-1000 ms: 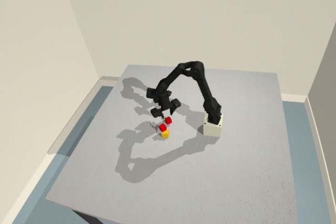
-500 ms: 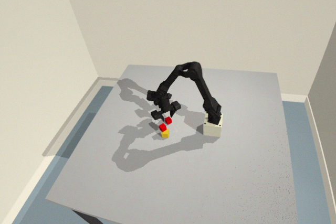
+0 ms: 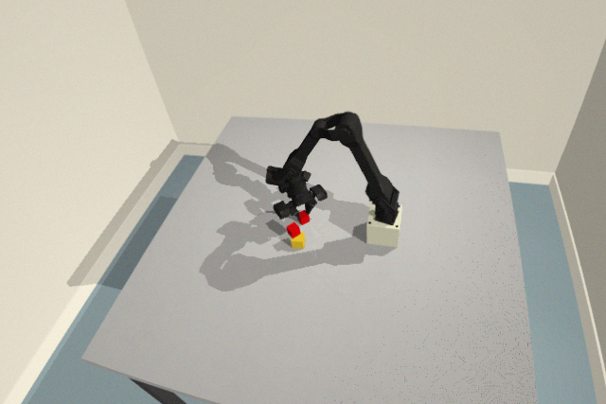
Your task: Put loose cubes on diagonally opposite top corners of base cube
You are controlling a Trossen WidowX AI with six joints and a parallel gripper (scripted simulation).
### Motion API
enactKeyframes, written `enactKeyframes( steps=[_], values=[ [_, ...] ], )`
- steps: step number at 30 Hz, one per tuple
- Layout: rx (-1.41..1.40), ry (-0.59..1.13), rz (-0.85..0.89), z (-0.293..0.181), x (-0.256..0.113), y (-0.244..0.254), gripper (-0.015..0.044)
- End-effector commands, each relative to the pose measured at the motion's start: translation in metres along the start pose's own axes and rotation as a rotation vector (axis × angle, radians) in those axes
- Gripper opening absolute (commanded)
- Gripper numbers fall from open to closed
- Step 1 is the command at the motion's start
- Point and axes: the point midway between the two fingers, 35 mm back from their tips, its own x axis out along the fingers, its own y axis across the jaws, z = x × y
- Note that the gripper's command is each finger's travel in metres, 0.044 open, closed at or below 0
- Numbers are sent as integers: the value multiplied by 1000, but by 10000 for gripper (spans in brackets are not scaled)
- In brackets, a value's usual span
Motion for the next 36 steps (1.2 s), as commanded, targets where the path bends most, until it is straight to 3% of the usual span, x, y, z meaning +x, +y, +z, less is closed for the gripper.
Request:
enactKeyframes(
  steps=[1, 36],
  values=[
    [-3, 3, -7, -1, 2, -1, 105],
    [-3, 3, -7, 0, -105, 2, 105]
  ],
)
